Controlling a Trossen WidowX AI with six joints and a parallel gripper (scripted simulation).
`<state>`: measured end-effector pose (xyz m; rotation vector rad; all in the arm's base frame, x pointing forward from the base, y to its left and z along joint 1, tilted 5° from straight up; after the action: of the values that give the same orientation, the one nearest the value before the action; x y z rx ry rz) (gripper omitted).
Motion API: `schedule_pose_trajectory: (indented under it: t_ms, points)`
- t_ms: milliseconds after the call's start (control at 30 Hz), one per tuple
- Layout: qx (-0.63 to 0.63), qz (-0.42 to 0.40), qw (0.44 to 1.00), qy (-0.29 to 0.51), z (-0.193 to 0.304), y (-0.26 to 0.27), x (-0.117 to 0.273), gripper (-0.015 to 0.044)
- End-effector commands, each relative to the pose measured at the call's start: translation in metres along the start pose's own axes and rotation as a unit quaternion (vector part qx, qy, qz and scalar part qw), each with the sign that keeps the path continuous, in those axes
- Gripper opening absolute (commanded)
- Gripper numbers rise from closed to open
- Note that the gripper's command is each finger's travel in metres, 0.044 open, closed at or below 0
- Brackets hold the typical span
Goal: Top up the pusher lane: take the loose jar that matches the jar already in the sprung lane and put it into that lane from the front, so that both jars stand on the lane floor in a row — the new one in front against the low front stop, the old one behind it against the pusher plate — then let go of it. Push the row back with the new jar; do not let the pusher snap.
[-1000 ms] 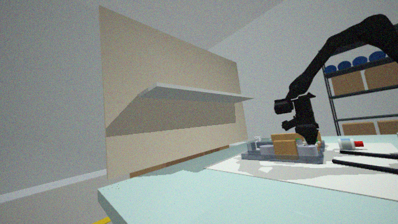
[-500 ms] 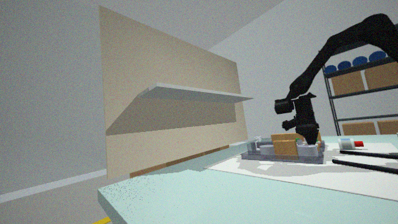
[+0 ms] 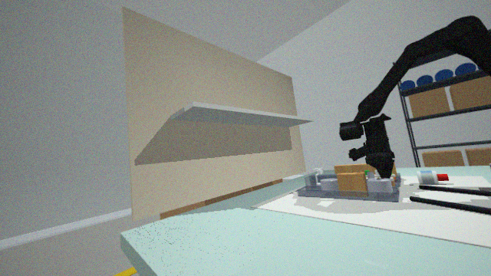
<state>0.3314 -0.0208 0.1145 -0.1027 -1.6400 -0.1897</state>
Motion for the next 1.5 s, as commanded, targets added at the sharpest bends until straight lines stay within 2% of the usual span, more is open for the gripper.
schedule_pose_trajectory:
  t_ms: [0, 900, 1267, 1467]
  points:
    - [-0.002, -0.002, 1.0, -0.006, -0.001, 0.0, 0.0, 0.0]
    - [-0.002, -0.002, 1.0, -0.006, 0.005, -0.001, 0.0, 0.0]
    - [-0.002, -0.002, 1.0, -0.006, 0.005, -0.001, 0.0, 0.0284]
    - [-0.002, -0.002, 1.0, -0.006, 0.004, -0.001, 0.01, 0.0284]
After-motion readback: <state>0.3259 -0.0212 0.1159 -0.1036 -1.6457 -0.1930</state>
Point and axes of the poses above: the point midway between the two fingers, 35 mm back from their tips, its own x axis back along the fingers, its own y axis across the jaws, z = x × y, the point moved 9 cm from there along x, back along the fingers, and after that the axes turned 11 degrees about -x, right-handed, at the moved point
